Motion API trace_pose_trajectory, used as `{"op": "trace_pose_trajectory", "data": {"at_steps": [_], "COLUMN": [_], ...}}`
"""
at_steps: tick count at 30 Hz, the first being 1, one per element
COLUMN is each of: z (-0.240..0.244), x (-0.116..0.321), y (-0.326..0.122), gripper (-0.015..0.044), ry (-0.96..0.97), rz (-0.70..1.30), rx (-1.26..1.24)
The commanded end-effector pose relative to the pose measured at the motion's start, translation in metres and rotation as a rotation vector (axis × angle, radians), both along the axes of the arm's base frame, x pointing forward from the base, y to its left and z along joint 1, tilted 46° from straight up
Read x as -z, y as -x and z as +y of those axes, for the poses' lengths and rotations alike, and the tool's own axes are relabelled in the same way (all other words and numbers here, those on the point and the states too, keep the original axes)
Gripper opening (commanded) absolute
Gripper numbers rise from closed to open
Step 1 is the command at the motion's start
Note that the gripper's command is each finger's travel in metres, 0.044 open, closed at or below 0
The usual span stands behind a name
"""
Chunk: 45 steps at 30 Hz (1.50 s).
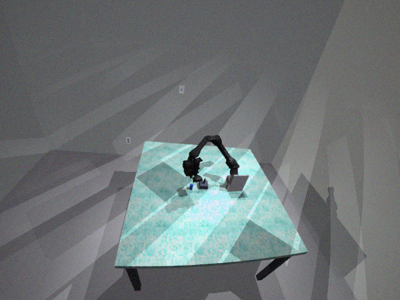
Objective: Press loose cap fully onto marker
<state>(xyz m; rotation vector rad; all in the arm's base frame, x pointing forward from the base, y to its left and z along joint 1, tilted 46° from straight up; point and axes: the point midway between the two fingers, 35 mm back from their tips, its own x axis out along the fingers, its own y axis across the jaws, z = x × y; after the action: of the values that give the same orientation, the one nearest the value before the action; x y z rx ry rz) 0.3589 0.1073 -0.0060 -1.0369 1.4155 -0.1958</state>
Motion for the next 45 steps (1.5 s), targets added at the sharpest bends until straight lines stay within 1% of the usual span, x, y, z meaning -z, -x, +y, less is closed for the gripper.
{"op": "trace_pose_trajectory", "data": {"at_steps": [1, 44, 45], "z": [-0.018, -0.064, -0.064], "x": [0.015, 0.062, 0.062], "y": [0.0, -0.016, -0.016], "gripper": [0.0235, 0.0235, 0.0208], "ry": [0.017, 0.019, 0.019], "rz": [0.021, 0.021, 0.021], "rx": [0.007, 0.007, 0.007]}}
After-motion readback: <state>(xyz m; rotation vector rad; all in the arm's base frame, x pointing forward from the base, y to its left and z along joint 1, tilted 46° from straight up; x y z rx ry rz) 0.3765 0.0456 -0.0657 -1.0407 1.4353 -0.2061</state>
